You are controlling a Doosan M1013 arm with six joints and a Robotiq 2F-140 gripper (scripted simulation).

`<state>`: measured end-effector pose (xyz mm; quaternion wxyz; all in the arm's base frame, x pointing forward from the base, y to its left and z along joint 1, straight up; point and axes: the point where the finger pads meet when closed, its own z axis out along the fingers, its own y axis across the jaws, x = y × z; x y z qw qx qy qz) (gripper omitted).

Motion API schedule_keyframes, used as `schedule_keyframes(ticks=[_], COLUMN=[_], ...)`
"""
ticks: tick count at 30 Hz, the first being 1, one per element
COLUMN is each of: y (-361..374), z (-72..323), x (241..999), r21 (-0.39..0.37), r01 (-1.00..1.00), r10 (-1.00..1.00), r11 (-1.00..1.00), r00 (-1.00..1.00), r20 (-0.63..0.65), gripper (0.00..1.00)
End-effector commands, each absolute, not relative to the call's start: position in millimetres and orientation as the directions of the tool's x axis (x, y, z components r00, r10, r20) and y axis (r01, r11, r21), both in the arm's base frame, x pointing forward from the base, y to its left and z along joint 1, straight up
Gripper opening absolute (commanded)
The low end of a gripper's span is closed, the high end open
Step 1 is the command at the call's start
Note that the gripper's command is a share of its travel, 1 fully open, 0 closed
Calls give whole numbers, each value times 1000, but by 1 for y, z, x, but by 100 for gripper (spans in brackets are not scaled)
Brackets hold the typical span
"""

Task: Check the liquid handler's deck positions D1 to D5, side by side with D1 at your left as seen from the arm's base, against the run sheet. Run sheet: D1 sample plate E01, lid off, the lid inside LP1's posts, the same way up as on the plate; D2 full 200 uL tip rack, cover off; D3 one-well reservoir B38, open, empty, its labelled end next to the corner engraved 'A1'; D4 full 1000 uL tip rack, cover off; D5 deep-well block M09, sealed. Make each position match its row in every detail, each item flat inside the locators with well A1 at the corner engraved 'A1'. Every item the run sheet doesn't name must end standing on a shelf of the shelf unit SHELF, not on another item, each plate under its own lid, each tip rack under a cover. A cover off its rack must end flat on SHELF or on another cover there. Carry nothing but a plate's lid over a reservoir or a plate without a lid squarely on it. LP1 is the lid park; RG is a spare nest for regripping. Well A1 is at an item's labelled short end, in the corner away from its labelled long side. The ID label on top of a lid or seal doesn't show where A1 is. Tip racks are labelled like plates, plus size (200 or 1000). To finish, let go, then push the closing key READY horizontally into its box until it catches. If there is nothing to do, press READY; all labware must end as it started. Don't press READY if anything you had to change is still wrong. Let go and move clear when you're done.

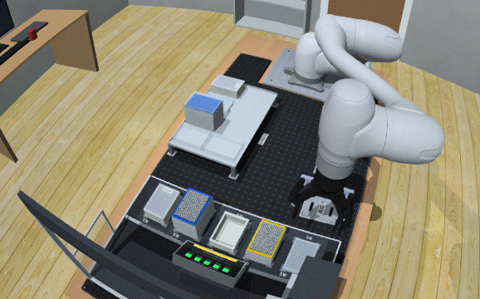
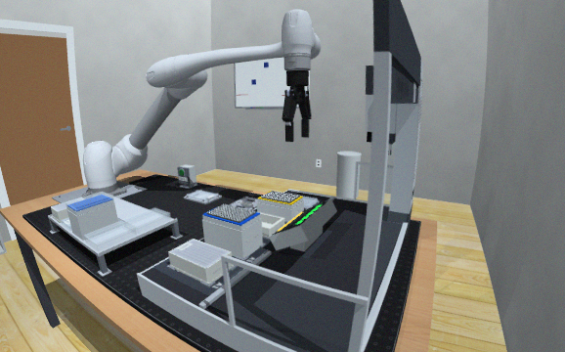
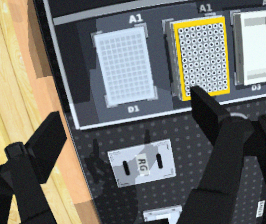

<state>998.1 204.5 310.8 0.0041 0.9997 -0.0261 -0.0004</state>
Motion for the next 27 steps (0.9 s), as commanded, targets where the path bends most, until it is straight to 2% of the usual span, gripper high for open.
schedule_keyframes(ticks=[1,27], y=[205,112], z=[317,318], x=[998,930], r21=[7,8], r01=[-52,-43], r10=[-52,-43], r11=[-999,-999], r00=[999,999], r20=[1,1], gripper=[79,79])
